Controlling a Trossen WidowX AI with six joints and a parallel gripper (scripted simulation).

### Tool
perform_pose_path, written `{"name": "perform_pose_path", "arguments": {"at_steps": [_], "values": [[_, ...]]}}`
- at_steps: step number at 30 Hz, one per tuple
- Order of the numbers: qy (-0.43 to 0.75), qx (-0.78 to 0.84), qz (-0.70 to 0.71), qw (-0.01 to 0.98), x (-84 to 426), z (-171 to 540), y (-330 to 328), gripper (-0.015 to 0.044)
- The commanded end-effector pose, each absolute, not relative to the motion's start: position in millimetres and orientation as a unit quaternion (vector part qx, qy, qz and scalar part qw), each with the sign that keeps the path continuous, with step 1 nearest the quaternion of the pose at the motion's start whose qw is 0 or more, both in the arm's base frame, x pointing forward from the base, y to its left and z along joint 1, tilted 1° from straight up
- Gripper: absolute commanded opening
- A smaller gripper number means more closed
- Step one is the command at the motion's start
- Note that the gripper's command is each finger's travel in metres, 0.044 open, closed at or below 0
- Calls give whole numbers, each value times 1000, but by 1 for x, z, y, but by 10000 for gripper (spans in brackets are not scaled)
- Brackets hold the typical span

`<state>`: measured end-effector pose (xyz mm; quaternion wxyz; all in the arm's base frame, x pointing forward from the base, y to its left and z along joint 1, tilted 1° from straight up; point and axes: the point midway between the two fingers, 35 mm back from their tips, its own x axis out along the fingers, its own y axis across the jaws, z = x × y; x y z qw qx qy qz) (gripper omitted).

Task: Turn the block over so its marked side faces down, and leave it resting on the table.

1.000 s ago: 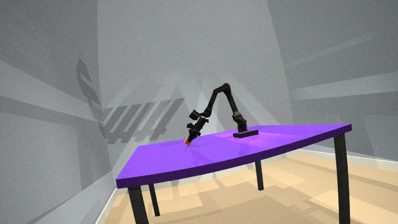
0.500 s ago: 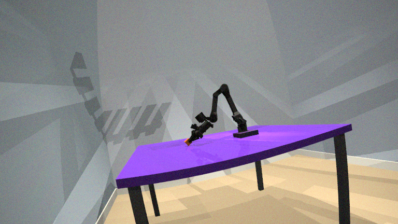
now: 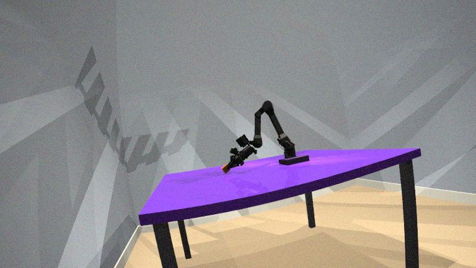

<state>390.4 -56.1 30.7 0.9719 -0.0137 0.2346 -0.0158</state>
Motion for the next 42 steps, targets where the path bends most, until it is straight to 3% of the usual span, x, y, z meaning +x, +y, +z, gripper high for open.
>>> {"name": "perform_pose_path", "arguments": {"at_steps": [1,5,22,42], "values": [[234,-11,-14,972,390,30,-55,0],[234,-11,-14,972,390,30,-55,0],[234,-11,-14,972,390,30,-55,440],[234,-11,-14,972,390,30,-55,440]]}}
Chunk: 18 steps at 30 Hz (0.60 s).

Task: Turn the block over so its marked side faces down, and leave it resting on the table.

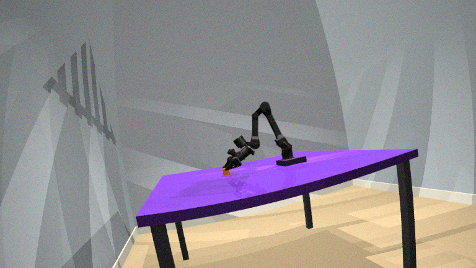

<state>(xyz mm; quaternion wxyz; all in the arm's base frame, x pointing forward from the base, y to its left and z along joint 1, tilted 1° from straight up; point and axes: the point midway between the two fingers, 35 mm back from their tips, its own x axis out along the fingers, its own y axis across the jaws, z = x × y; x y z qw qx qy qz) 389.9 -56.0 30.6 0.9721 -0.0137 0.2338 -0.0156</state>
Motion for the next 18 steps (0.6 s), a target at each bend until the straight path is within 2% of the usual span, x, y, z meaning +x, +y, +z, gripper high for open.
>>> {"name": "perform_pose_path", "arguments": {"at_steps": [1,14,18], "values": [[234,-11,-14,972,390,30,-55,440],[237,-11,-14,971,390,30,-55,440],[298,-8,-16,954,400,36,-57,440]]}}
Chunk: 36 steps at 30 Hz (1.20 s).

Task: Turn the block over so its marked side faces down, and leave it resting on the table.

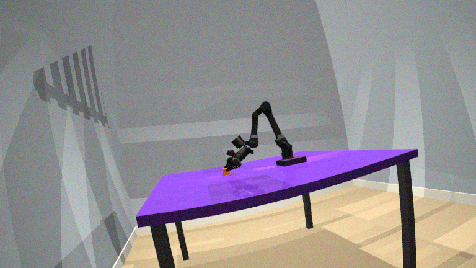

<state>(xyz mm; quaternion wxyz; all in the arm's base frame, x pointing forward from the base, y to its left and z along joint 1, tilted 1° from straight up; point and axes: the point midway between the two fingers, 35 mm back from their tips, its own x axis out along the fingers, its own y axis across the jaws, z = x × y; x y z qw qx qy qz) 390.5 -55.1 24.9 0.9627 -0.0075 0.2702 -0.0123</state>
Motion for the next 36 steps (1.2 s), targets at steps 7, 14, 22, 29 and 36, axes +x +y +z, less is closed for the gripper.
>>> {"name": "perform_pose_path", "arguments": {"at_steps": [7,14,22,29,36], "values": [[426,-6,-17,905,390,72,-56,440],[487,-7,-16,873,369,100,-53,440],[487,-7,-16,873,369,100,-53,440],[518,-4,-16,855,378,103,-52,440],[602,2,-16,798,396,112,-52,440]]}}
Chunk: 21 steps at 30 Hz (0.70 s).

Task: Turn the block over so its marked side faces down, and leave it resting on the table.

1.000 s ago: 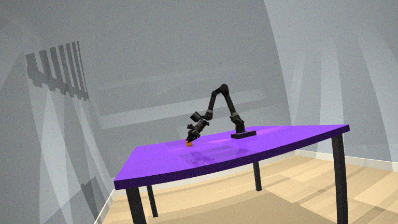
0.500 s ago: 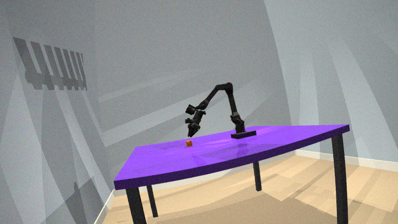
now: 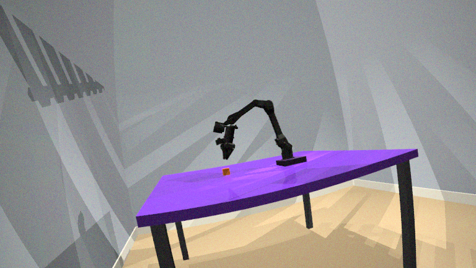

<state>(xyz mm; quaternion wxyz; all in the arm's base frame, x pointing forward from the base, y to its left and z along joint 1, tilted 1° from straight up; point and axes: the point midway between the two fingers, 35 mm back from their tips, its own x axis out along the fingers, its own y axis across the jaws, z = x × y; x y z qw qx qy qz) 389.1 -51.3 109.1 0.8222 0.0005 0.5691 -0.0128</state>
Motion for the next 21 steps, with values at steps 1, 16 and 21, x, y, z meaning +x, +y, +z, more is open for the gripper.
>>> {"name": "perform_pose_path", "arguments": {"at_steps": [1,16,21], "values": [[613,1,-16,790,398,113,-52,440],[694,-2,-18,720,407,104,-54,440],[694,-3,-18,720,407,87,-54,440]]}}
